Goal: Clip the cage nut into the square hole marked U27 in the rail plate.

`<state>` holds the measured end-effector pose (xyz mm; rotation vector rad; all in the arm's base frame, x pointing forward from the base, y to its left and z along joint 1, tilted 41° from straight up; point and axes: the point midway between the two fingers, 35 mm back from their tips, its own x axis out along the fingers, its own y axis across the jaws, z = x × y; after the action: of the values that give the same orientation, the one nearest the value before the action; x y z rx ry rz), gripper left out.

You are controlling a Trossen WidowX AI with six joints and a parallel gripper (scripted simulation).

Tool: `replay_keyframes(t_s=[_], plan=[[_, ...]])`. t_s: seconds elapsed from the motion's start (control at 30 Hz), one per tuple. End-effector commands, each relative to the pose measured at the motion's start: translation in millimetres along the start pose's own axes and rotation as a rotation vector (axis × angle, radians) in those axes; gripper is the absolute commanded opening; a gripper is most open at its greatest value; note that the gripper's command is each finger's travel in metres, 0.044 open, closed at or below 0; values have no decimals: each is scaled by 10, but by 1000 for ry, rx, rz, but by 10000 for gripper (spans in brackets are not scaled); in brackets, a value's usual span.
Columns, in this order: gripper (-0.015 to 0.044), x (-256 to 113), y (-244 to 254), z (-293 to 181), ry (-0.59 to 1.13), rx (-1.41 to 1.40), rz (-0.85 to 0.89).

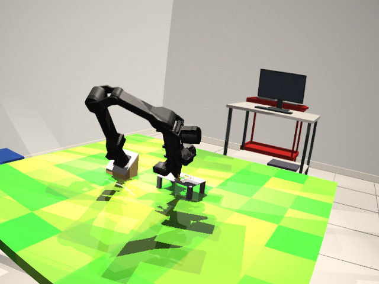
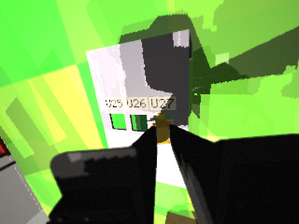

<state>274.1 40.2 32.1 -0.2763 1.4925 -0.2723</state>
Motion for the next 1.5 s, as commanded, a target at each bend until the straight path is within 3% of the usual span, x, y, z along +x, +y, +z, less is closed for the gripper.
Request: replay_keyframes(t_s=[0.0,1.47], plan=[[32,4,-1,-2,1,-2,11],[32,3,-55,-1,1,-3,59]])
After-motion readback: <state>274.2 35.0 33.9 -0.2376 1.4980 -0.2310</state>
